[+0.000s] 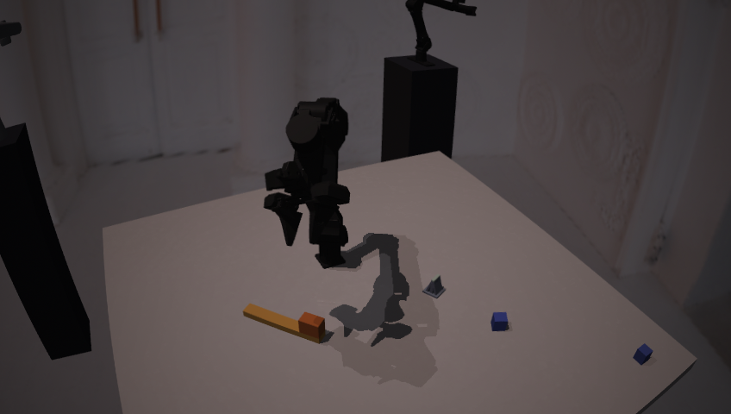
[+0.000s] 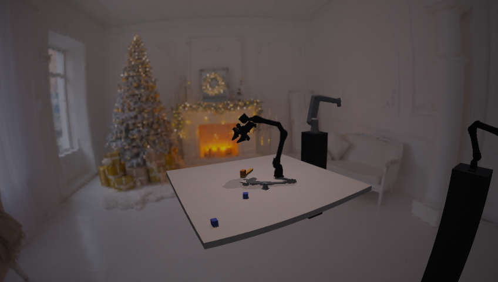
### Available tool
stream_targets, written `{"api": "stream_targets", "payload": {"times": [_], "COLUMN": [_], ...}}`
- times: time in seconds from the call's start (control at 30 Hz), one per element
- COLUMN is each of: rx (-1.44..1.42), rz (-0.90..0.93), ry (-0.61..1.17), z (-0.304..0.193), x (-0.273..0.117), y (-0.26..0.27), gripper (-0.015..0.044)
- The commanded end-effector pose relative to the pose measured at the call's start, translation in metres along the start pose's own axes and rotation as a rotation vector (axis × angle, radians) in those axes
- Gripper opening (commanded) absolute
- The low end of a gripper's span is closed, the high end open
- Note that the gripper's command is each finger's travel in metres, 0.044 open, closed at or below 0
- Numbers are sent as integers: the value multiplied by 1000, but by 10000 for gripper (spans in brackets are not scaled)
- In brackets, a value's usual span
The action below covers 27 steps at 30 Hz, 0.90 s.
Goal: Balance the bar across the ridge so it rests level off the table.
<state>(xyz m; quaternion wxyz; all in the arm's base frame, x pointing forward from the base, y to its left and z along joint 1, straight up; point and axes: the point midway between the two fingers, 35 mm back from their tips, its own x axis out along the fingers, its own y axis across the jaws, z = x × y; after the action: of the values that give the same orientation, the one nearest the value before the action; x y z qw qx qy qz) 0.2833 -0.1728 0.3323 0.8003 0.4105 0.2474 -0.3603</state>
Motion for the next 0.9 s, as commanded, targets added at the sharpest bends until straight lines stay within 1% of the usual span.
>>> {"api": "stream_targets", "payload": {"times": [0.0,0.43,0.87], "rx": [126,609,1079], "rz": [-88,-411,-778], "ry": [53,175,207], "z": [-6,-35,-71], "x": [20,63,80], "y": [-21,-96,-165], "gripper": [315,315,315]}}
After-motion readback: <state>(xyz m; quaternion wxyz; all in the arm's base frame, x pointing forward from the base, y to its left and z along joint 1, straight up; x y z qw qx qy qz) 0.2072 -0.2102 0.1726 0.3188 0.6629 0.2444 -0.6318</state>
